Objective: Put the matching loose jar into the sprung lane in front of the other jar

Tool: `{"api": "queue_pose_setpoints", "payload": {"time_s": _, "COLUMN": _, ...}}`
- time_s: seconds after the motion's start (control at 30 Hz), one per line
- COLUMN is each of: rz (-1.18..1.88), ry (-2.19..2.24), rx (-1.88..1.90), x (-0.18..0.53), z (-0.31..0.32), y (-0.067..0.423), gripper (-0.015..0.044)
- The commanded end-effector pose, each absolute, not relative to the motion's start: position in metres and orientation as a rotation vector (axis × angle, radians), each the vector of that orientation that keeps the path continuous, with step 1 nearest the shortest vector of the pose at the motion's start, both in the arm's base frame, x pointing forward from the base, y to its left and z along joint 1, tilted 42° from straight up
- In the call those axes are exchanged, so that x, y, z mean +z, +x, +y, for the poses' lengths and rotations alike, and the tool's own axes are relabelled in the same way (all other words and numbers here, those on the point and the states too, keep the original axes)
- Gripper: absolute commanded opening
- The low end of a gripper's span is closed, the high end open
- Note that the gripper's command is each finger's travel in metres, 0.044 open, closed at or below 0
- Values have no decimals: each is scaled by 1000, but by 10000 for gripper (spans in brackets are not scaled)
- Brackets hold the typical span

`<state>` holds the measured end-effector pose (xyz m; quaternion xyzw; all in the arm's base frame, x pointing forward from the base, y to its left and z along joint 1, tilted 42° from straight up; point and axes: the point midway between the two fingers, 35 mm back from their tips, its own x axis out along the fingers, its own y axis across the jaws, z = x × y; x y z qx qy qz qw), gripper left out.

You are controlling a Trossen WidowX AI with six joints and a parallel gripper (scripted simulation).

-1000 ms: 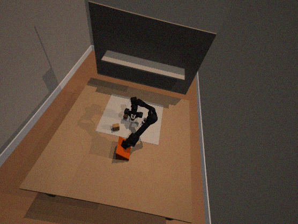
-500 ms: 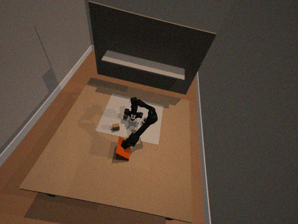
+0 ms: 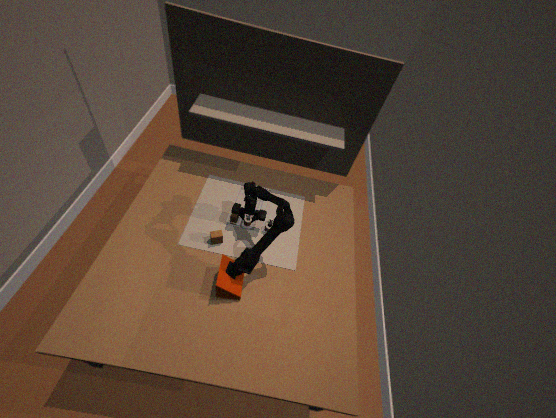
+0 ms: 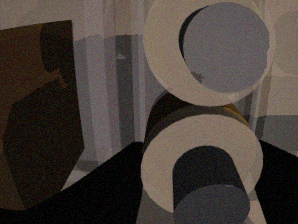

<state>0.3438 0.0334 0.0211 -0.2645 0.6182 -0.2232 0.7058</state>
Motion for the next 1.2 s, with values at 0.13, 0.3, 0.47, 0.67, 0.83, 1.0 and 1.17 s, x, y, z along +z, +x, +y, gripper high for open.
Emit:
{"api": "queue_pose_setpoints", "payload": {"time_s": 0.13, "rz": 1347, "ry": -588, "rx": -506, "x": 21, "z": 31, "y": 349, "gripper": 0}}
{"api": "queue_pose_setpoints", "payload": {"time_s": 0.3, "rz": 1347, "ry": -588, "rx": -507, "x": 20, "z": 30, "y": 349, "gripper": 0}}
{"api": "queue_pose_setpoints", "payload": {"time_s": 0.47, "rz": 1347, "ry": -588, "rx": -507, "x": 20, "z": 28, "y": 349, "gripper": 0}}
{"api": "queue_pose_setpoints", "payload": {"time_s": 0.67, "rz": 1347, "ry": -589, "rx": -507, "x": 18, "z": 27, "y": 349, "gripper": 0}}
{"api": "queue_pose_setpoints", "payload": {"time_s": 0.83, "rz": 1347, "ry": -589, "rx": -507, "x": 17, "z": 26, "y": 349, "gripper": 0}}
{"api": "queue_pose_setpoints", "payload": {"time_s": 1.0, "rz": 1347, "ry": -589, "rx": -507, "x": 17, "z": 25, "y": 349, "gripper": 0}}
{"api": "queue_pose_setpoints", "payload": {"time_s": 1.17, "rz": 1347, "ry": -589, "rx": -507, "x": 16, "z": 25, "y": 348, "gripper": 0}}
